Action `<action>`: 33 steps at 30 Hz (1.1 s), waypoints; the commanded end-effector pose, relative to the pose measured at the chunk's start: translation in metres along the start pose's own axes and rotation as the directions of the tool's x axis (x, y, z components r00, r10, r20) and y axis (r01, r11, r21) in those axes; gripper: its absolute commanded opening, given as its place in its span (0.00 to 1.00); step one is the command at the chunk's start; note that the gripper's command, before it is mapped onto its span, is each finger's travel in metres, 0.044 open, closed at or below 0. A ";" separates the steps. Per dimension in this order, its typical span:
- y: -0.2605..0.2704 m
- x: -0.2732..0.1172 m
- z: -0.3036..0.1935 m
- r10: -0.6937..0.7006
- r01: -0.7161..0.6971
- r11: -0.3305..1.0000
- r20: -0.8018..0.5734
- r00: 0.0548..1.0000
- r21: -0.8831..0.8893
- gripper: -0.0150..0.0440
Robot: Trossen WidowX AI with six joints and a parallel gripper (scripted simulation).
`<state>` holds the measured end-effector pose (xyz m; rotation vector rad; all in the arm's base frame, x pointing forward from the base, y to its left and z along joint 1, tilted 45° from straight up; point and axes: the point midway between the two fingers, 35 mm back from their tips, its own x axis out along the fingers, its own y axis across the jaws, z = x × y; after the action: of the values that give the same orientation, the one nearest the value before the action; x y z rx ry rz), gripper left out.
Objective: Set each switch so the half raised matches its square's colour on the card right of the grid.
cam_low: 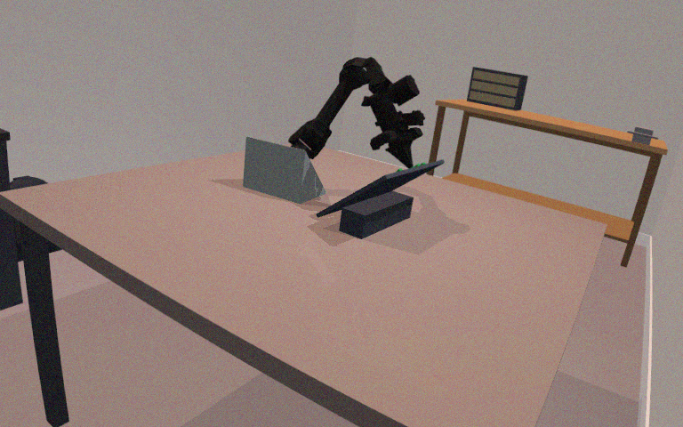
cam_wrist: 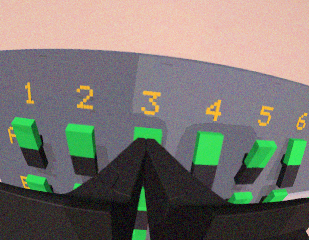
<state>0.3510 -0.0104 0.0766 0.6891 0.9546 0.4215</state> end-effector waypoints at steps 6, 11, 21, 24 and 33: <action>-0.001 -0.010 0.000 -0.002 0.002 1.000 0.002 1.000 0.001 0.25; -0.001 -0.063 -0.003 -0.005 0.005 1.000 0.023 1.000 0.006 0.25; -0.035 -0.063 -0.022 -0.007 0.007 1.000 0.023 1.000 0.005 0.25; -0.035 -0.061 -0.022 -0.007 0.007 1.000 0.024 1.000 0.005 0.25; -0.034 -0.028 -0.022 -0.005 0.005 1.000 0.050 0.999 0.004 0.25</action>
<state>0.3168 -0.0458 0.0642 0.6934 0.9146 0.4045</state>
